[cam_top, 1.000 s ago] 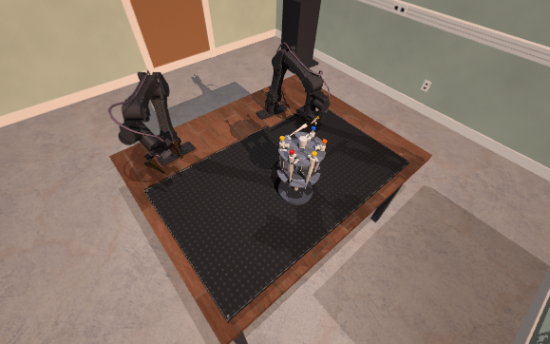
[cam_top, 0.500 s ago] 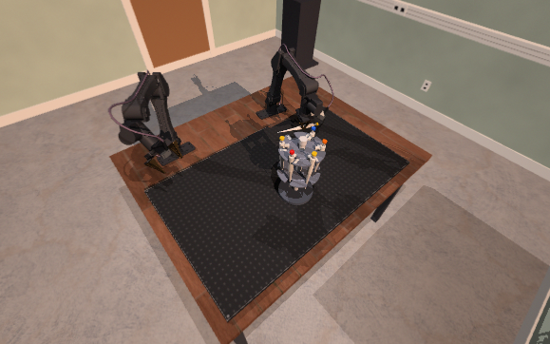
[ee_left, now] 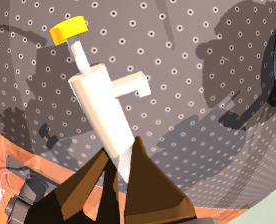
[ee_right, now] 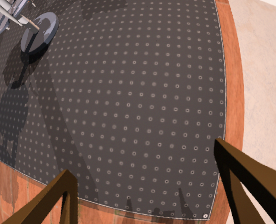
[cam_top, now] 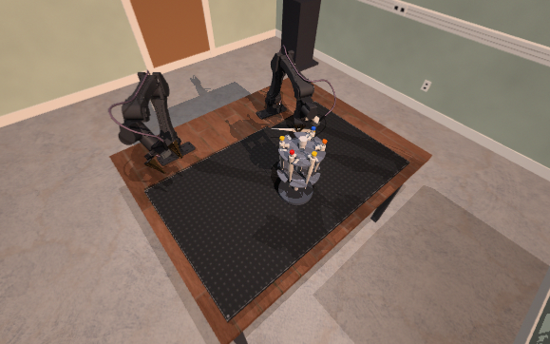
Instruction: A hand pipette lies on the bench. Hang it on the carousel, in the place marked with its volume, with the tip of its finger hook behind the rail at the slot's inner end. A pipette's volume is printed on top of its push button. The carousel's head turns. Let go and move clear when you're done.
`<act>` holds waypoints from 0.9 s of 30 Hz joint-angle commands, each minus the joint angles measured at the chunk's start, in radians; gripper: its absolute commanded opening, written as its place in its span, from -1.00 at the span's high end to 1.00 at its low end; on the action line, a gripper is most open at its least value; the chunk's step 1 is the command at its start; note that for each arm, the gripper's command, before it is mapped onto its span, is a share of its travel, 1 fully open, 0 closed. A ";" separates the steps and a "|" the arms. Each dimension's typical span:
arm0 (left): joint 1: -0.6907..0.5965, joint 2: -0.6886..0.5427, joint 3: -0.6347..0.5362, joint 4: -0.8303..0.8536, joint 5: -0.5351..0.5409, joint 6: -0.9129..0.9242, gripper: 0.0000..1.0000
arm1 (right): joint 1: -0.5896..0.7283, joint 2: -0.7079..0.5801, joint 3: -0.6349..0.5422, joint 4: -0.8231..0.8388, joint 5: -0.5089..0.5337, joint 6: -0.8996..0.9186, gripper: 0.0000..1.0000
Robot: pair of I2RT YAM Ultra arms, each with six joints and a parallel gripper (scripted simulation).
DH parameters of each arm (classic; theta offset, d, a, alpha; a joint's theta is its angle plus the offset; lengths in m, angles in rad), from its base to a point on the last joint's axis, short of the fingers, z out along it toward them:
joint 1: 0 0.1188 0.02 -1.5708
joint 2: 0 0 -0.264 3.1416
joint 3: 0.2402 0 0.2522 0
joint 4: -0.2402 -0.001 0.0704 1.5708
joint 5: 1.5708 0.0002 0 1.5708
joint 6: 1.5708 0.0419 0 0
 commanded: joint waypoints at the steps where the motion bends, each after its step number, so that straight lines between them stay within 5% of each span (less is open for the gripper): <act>1: -0.033 0.017 0.048 -0.017 -0.009 0.121 0.77 | -0.008 0.006 0.017 0.011 -0.019 -0.007 -1.00; 27: -0.177 0.139 0.225 -0.073 -0.006 0.593 0.77 | -0.008 0.006 0.017 0.011 -0.019 -0.007 -1.00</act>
